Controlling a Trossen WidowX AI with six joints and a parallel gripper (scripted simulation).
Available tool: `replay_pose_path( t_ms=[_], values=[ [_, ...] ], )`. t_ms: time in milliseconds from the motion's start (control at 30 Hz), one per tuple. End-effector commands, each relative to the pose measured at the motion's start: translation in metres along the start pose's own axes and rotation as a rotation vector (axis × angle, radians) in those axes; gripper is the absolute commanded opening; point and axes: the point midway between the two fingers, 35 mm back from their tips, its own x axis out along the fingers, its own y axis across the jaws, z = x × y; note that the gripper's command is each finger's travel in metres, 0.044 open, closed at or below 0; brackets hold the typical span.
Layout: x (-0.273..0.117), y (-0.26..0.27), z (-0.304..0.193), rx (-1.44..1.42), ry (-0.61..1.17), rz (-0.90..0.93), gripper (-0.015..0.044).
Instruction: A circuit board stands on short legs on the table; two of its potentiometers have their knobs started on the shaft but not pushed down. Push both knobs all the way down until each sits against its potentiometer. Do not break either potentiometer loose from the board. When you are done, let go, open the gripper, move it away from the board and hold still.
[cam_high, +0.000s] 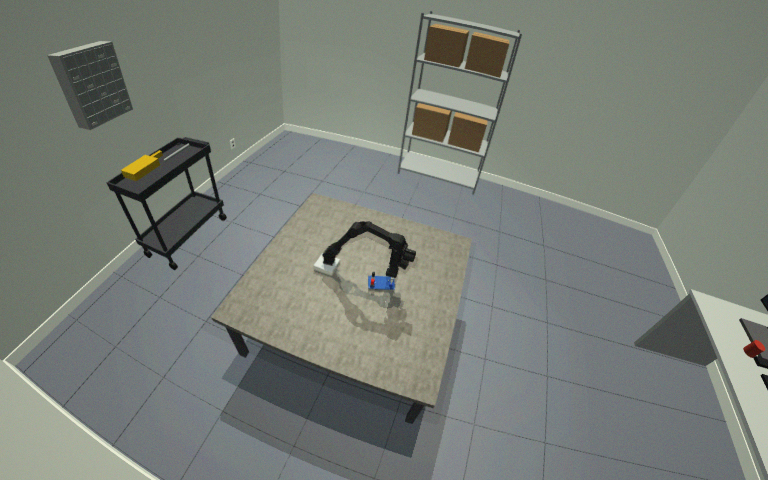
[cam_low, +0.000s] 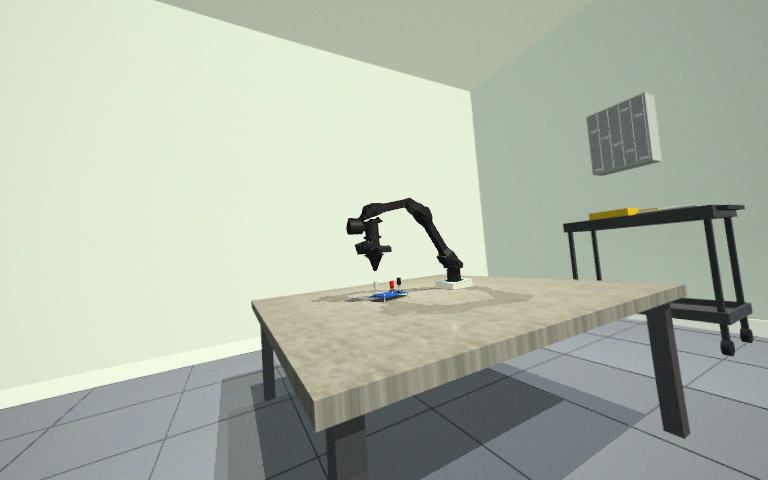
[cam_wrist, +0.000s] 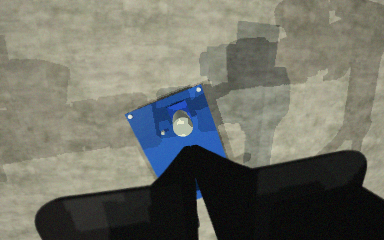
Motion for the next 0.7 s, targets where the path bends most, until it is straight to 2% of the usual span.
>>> replay_pose_path(
  t_ms=[0,167,667],
  values=[
    [-0.002,0.001,0.003,0.033,-0.006,0.005,0.0],
    [0.016,0.001,0.003,0.033,-0.006,0.005,0.0],
    [0.031,0.001,0.003,0.033,-0.006,0.005,0.0]
  ],
)
